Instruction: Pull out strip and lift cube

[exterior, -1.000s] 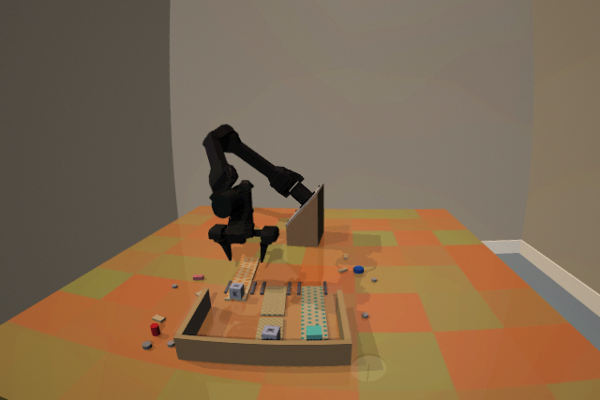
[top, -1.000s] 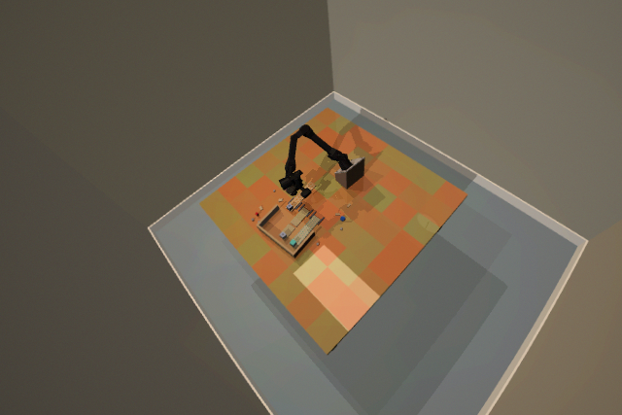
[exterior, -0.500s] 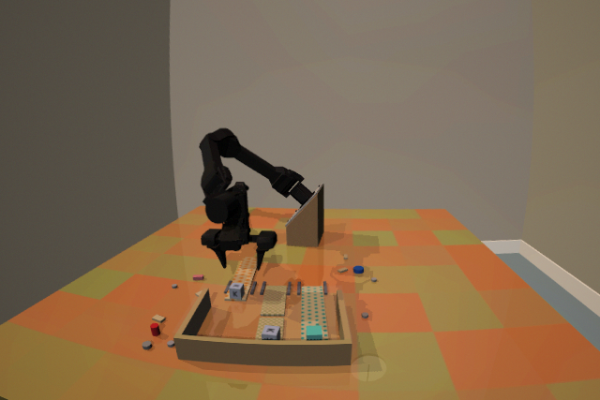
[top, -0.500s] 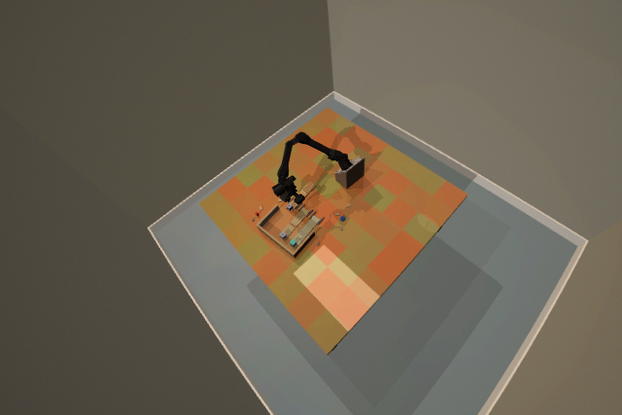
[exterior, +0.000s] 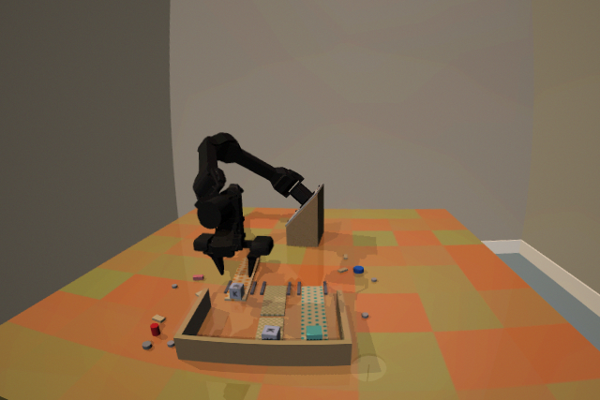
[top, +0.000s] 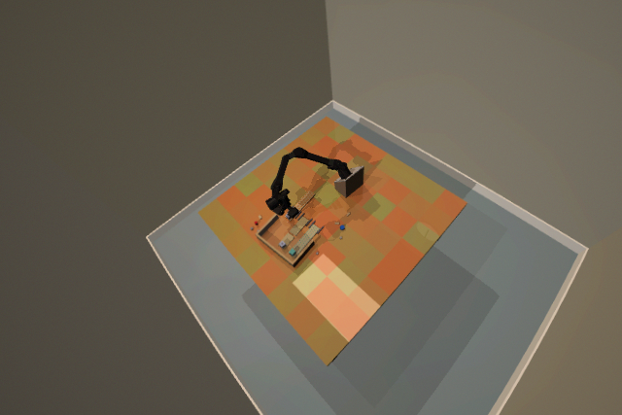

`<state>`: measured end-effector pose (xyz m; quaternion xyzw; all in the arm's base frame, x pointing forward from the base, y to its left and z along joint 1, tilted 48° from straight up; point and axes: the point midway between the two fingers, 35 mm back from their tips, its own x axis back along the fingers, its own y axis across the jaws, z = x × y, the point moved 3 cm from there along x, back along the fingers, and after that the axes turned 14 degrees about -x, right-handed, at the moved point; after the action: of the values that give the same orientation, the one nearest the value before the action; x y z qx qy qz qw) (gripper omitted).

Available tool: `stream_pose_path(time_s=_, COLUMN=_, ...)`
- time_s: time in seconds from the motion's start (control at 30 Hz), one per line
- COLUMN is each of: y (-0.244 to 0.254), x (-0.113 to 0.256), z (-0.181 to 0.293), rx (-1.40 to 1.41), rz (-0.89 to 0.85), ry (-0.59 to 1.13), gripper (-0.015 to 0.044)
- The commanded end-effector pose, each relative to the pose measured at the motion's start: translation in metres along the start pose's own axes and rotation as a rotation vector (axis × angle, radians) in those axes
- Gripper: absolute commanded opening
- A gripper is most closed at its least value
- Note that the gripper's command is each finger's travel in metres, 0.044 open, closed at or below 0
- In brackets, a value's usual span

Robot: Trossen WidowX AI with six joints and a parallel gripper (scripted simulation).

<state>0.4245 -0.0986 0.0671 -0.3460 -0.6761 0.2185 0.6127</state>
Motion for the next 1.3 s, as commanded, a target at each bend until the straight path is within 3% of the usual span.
stream_pose_path(time_s=0.0, y=-0.001, x=-0.007, z=-0.002, rx=-0.002, rz=0.005, ry=0.002, gripper=0.0256)
stream_pose_path(time_s=1.13, y=-0.002, x=-0.053, z=-0.002, rx=-0.002, rz=0.008, ry=0.002, gripper=0.0250)
stream_pose_path(time_s=1.27, y=-0.002, x=-0.051, z=-0.003, rx=-0.010, rz=0.008, ry=-0.002, gripper=0.0145)
